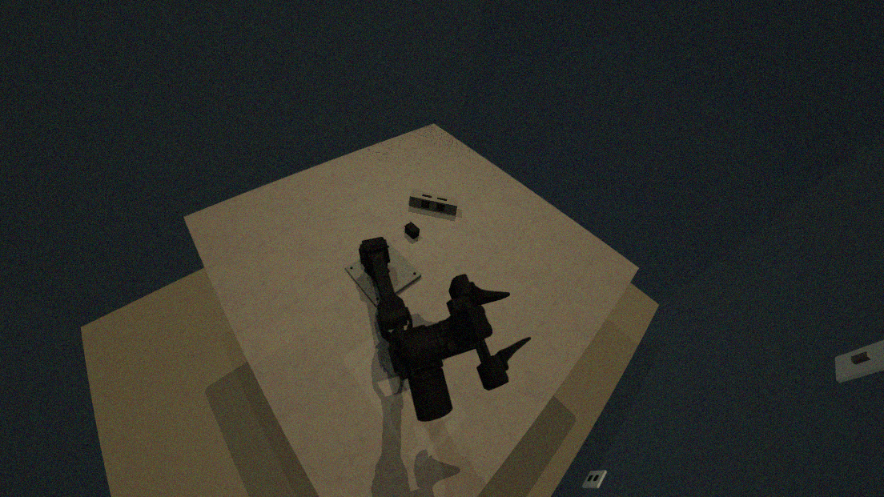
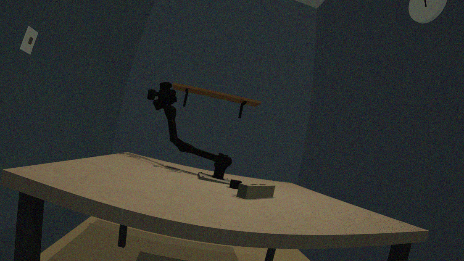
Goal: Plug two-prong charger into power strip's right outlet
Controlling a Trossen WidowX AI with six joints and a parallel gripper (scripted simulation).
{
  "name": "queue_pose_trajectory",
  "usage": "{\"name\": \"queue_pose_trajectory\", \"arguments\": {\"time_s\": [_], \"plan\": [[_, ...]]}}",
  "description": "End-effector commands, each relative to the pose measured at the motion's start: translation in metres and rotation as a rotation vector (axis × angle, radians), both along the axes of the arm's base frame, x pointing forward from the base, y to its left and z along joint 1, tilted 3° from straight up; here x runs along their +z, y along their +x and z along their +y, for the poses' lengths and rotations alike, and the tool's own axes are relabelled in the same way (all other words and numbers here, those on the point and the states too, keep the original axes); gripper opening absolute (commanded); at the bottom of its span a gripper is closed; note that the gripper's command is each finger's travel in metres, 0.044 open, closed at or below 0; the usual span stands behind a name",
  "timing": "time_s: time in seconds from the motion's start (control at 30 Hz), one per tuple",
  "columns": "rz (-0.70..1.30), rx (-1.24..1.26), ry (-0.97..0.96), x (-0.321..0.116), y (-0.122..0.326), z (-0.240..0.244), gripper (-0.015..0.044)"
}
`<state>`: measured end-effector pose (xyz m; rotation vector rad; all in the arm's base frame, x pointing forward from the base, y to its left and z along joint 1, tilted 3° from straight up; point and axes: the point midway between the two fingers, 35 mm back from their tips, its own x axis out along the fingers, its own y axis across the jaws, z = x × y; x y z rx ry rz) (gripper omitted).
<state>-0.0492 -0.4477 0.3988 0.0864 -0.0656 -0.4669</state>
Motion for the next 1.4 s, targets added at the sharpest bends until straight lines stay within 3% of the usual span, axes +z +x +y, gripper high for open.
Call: {"name": "queue_pose_trajectory", "arguments": {"time_s": [0.0, 0.13, 0.47, 0.87, 1.37], "plan": [[-0.003, -0.001, 0.001, 0.001, 0.0, 0.0, 0.0426], [-0.056, -0.028, 0.03, 0.013, -0.005, 0.006, 0.044], [-0.094, -0.13, -0.25, 0.081, -0.013, 0.053, 0.044], [-0.072, -0.213, -0.617, 0.15, -0.006, 0.146, 0.044], [0.005, -0.16, -1.001, 0.195, 0.06, 0.278, 0.044]]}}
